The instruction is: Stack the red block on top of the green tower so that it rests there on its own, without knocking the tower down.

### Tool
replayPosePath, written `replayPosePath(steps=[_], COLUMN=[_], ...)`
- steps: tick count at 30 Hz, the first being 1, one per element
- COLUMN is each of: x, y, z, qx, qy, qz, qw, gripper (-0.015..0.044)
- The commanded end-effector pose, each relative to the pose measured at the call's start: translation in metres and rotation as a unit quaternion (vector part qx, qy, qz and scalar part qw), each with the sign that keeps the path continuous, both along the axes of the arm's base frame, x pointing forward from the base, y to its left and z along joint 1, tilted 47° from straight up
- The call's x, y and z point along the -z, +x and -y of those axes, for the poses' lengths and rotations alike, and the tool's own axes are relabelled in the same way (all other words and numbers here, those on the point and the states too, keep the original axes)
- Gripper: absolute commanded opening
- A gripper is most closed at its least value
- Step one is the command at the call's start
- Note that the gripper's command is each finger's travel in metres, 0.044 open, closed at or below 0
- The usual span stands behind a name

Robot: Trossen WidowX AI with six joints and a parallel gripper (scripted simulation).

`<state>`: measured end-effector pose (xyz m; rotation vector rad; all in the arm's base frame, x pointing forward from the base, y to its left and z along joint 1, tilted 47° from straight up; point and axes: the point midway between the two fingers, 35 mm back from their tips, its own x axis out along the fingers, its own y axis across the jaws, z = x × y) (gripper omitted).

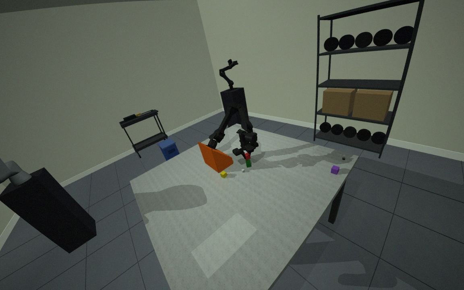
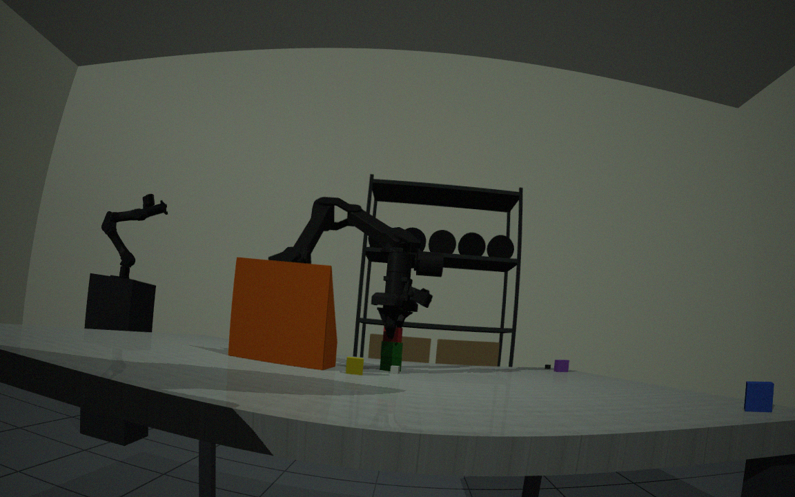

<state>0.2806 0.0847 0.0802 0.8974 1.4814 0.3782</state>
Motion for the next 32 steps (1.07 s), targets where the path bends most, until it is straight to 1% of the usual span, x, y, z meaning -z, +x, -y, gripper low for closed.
replayPosePath(steps=[1, 10, 32], x=[-0.0001, -0.0001, -0.0001], y=[0.0004, 0.0004, 0.0004], z=[-0.0002, -0.0002, -0.0002], qx=[0.000, 0.000, 0.000], qy=[0.000, 0.000, 0.000], qz=[0.001, 0.001, 0.001], qw=[1.000, 1.000, 1.000], gripper=[0.0210, 0.0440, 0.0440])
